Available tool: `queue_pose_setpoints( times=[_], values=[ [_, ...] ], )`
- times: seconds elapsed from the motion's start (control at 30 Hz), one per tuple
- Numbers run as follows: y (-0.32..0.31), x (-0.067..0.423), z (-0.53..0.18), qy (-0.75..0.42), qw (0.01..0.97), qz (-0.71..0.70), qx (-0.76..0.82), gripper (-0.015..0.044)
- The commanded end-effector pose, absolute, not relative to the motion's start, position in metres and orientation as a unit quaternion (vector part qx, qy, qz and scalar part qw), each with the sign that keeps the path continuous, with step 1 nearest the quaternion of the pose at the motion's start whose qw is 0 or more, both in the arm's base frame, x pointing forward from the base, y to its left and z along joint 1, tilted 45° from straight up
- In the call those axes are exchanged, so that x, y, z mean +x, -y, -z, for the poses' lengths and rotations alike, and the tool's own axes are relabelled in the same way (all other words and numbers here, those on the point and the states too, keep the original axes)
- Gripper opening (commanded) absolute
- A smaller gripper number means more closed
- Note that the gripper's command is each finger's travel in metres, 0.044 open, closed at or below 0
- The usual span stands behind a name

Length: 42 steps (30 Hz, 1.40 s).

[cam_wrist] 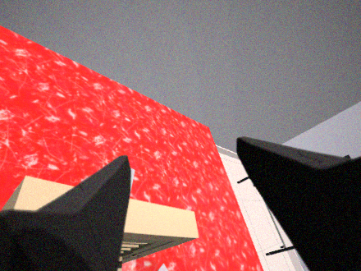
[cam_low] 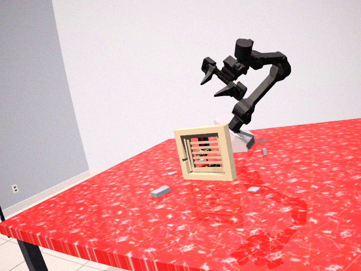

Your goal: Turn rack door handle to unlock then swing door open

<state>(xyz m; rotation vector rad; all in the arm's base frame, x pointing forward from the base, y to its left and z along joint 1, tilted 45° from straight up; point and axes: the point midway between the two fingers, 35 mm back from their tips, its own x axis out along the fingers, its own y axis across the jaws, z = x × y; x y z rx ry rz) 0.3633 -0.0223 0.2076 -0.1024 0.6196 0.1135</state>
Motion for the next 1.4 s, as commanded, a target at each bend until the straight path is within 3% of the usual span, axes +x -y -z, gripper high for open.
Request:
queue_pose_setpoints(
  times=[0.0, 0.7, 1.37],
  values=[
    [0.025, 0.366, -0.188, -0.357, 0.930, -0.076, -0.046, 0.0294],
    [0.037, 0.349, -0.112, -0.567, 0.806, -0.170, 0.030, 0.0294],
    [0.040, 0.324, -0.076, -0.683, 0.659, -0.260, 0.178, 0.0294]
  ],
)
